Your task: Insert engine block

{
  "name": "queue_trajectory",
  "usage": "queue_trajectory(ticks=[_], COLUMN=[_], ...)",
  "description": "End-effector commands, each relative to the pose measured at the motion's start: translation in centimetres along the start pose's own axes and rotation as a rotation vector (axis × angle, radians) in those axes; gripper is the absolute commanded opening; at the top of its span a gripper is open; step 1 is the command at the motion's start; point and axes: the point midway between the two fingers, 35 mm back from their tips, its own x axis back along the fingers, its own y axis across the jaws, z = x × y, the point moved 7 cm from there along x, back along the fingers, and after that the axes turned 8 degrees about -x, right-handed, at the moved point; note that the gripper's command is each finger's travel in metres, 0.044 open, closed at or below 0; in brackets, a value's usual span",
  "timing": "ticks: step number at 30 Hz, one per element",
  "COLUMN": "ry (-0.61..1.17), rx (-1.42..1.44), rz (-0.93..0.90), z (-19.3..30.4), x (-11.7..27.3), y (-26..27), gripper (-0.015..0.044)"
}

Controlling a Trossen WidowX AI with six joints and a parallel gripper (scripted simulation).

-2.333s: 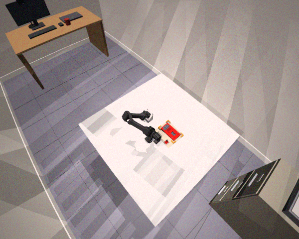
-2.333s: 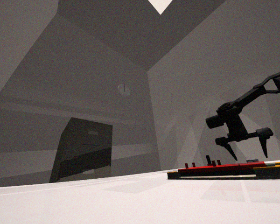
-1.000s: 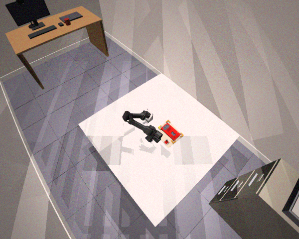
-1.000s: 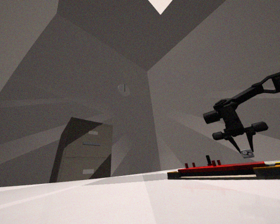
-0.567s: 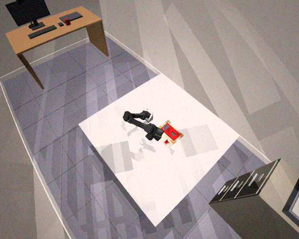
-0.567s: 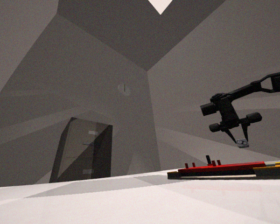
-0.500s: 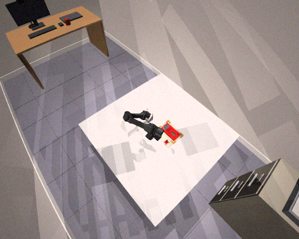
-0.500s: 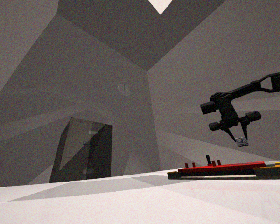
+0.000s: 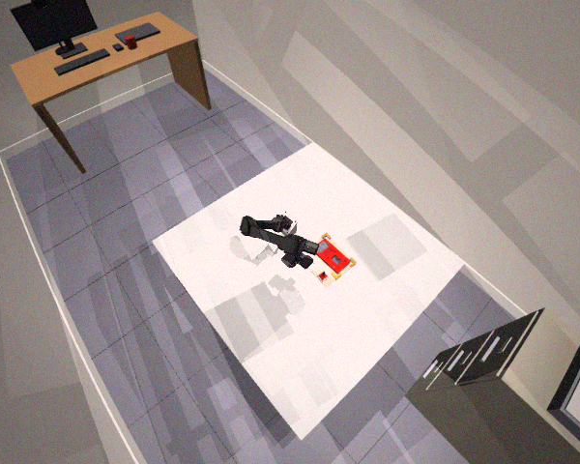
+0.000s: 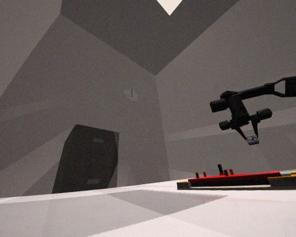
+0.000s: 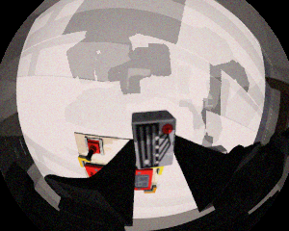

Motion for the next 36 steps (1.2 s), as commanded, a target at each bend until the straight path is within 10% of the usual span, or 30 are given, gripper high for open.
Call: queue_trajectory(ticks=[1, 36], ry=[0.002, 0.013], rx=[0.043, 0.662], rz=[0.008, 0.004], z=[0.6, 9.0], x=[0.0, -2.1], y=[0.5, 6.4], gripper=[0.0, 0.0])
